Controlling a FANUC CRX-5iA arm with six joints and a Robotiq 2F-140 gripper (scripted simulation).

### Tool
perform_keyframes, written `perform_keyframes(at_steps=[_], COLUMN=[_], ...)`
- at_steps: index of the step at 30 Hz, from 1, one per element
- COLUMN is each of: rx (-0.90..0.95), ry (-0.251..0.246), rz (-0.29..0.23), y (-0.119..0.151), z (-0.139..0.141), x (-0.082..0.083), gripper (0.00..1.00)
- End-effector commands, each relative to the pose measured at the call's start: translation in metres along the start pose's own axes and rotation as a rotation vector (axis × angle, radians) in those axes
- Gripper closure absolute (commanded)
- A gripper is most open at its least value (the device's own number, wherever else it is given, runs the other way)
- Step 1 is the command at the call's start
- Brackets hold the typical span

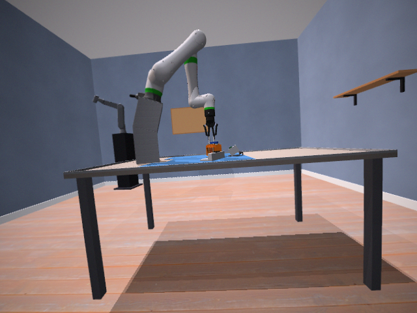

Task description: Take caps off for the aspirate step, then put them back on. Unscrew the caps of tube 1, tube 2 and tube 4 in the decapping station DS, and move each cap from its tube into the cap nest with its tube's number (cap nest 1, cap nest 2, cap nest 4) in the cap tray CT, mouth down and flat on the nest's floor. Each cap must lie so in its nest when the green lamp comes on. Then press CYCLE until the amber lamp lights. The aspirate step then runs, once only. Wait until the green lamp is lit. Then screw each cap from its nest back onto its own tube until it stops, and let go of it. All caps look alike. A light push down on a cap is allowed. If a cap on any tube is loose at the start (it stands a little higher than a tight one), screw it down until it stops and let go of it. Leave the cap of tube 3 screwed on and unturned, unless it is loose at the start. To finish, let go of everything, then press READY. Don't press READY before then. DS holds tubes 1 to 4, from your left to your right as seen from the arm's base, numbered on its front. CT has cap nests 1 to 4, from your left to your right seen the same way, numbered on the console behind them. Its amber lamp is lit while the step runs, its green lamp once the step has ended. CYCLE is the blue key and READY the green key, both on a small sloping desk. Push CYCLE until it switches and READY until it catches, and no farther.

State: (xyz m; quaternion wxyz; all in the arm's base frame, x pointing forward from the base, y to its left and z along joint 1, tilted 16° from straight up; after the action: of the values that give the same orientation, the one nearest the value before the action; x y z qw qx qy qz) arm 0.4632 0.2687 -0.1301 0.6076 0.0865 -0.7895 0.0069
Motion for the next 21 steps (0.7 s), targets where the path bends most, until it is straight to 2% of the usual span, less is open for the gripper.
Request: perform_keyframes(at_steps=[1,4,16,18,21], rx=[0.0,0.0,0.6,0.6,0.75], ry=[0.0,0.0,0.0,0.0,0.0], rz=[0.0,0.0,0.0,0.0,0.0], y=[0.0,0.0,0.0,0.0,0.0], z=[-0.0004,-0.0004,-0.0004,-0.0004,-0.0004], x=[0.0,0.0,0.0004,0.0004,0.0004], gripper=[1.0,1.0,1.0,1.0,1.0])
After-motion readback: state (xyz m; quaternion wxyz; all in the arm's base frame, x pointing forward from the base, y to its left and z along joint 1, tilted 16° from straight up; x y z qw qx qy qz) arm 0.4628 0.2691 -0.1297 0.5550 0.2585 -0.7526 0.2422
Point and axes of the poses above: the point where the finger pads meet when closed, its own x axis back along the fingers, its own z axis across the jaws, y = z × x, the point moved 4 cm from there along x, back along the fingers, and after that the axes turned 8 degrees about x, right-handed, at the moved point
